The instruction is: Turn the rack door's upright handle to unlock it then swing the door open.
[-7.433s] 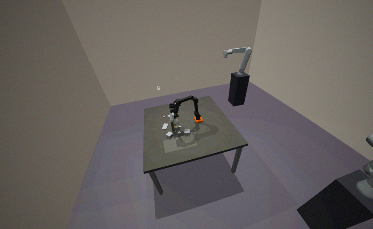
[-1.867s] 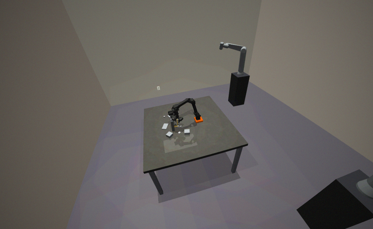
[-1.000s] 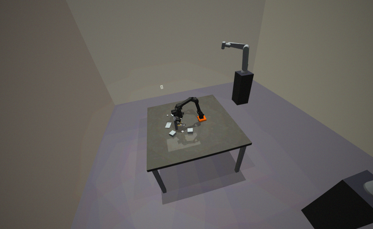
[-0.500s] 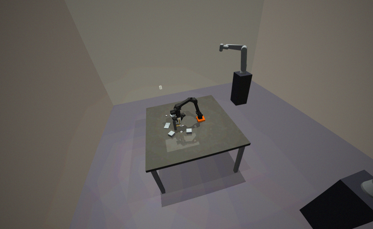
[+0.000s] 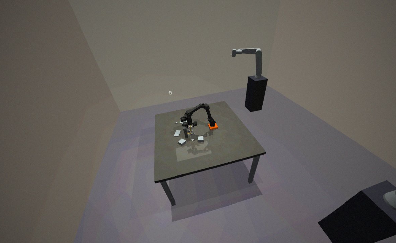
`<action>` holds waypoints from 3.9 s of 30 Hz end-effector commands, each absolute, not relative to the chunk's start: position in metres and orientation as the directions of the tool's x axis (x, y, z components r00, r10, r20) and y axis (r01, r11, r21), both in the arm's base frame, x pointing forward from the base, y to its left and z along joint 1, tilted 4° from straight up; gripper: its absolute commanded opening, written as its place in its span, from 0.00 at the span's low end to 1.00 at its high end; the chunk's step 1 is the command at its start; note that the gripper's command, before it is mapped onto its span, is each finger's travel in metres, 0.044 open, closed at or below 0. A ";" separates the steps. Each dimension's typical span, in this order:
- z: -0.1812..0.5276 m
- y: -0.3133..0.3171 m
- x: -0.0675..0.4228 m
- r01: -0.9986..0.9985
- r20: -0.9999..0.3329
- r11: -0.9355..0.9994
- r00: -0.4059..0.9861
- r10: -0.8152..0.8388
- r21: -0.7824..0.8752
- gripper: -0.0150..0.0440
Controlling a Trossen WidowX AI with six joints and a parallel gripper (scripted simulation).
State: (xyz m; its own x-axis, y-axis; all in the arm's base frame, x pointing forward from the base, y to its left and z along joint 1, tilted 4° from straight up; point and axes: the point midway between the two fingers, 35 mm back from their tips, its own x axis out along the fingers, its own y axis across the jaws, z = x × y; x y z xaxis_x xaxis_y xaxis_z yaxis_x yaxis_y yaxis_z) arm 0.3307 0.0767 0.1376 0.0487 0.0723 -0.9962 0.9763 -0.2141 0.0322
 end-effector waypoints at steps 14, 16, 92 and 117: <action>0.136 0.076 0.330 0.972 -0.997 -0.234 0.044 0.068 0.027 0.59; 0.136 0.076 0.330 0.972 -0.997 -0.234 0.044 0.068 0.027 0.57; 0.130 0.034 0.265 0.788 -0.997 0.612 0.040 0.064 0.071 0.29; 0.126 -0.010 0.240 0.533 -0.997 0.843 0.038 0.060 0.071 0.29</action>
